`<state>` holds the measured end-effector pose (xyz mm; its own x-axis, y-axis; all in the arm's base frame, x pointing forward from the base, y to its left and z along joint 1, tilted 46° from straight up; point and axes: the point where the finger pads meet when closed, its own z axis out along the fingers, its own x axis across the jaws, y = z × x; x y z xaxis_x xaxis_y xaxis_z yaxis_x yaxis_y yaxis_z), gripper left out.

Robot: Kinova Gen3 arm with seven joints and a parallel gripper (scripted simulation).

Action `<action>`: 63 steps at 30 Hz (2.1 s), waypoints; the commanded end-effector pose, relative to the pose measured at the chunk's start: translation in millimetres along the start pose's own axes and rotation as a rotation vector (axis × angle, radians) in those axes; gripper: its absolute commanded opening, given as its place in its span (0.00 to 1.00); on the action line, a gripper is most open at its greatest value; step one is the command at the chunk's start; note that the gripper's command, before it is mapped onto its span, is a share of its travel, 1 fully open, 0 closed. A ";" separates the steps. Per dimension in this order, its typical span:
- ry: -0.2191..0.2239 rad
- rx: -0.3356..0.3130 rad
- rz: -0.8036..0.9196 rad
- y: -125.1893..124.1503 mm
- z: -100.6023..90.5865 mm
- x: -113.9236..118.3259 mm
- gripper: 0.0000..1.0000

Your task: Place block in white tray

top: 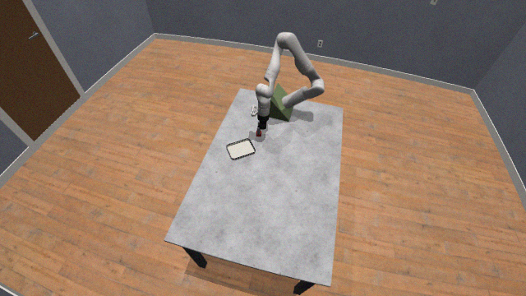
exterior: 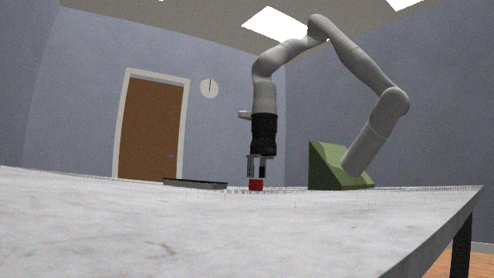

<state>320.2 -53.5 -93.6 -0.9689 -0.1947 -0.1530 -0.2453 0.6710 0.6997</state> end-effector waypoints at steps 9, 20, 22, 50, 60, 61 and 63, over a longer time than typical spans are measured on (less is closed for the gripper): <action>-0.001 0.002 0.000 -0.5 0.4 -0.3 0.88; -0.001 0.002 0.000 -0.6 24.0 -0.3 0.88; -0.001 0.002 0.000 -0.6 26.2 -0.3 0.88; -0.001 0.002 0.000 -0.6 33.4 -0.3 0.00; -0.001 0.002 0.000 -0.6 33.4 -0.3 0.00; -0.001 0.002 0.000 -0.6 33.4 -0.3 0.00; -0.001 0.002 0.000 -0.6 33.4 -0.3 0.00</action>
<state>319.1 -29.0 -117.5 -0.9689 -0.1947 -0.1529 -0.2453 0.6710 0.6997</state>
